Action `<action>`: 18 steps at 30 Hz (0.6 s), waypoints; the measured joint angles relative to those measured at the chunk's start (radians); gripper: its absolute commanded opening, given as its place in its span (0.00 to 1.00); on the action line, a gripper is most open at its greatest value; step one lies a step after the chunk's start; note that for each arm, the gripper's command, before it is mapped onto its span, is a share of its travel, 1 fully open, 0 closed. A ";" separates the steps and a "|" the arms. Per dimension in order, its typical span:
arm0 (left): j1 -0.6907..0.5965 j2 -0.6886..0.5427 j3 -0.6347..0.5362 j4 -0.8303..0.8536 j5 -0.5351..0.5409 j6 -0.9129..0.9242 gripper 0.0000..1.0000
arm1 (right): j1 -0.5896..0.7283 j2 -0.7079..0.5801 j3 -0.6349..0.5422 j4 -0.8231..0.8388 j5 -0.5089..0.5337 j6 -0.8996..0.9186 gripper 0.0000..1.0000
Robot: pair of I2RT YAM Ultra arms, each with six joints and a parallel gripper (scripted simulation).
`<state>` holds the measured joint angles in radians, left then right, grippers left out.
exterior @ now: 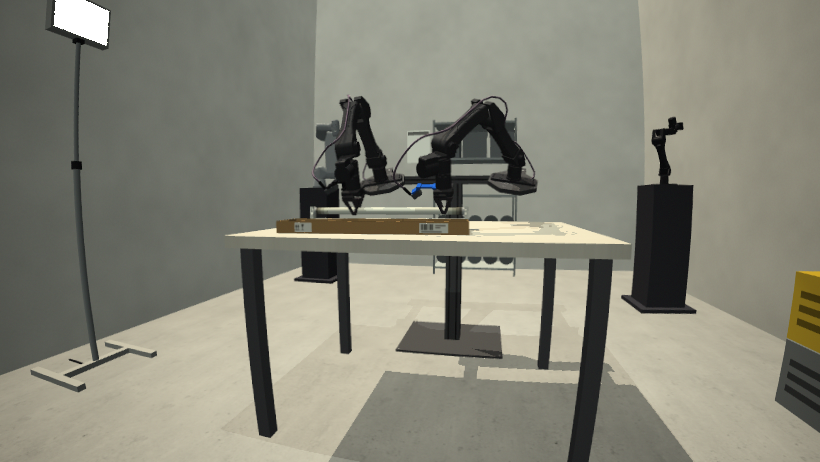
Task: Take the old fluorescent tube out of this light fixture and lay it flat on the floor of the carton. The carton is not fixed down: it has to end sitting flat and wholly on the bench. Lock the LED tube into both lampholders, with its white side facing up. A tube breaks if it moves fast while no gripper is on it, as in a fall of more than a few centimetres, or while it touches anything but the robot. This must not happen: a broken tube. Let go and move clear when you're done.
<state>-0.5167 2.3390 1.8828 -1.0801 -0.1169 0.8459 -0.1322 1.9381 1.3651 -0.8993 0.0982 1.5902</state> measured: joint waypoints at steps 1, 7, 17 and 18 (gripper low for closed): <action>0.000 0.000 0.000 0.000 0.000 0.000 0.11 | 0.000 0.000 0.000 0.000 0.000 0.000 0.49; 0.000 0.000 0.000 0.000 0.000 0.000 0.11 | 0.000 -0.001 0.000 -0.002 0.000 0.000 0.11; 0.000 0.000 0.000 0.000 0.000 0.000 0.11 | 0.000 -0.001 0.000 -0.002 0.000 0.000 0.11; 0.000 0.000 0.000 0.000 0.000 0.000 0.11 | 0.000 -0.001 0.000 -0.002 0.000 0.000 0.11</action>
<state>-0.5167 2.3390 1.8828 -1.0801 -0.1165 0.8459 -0.1322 1.9369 1.3647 -0.9016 0.0982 1.5898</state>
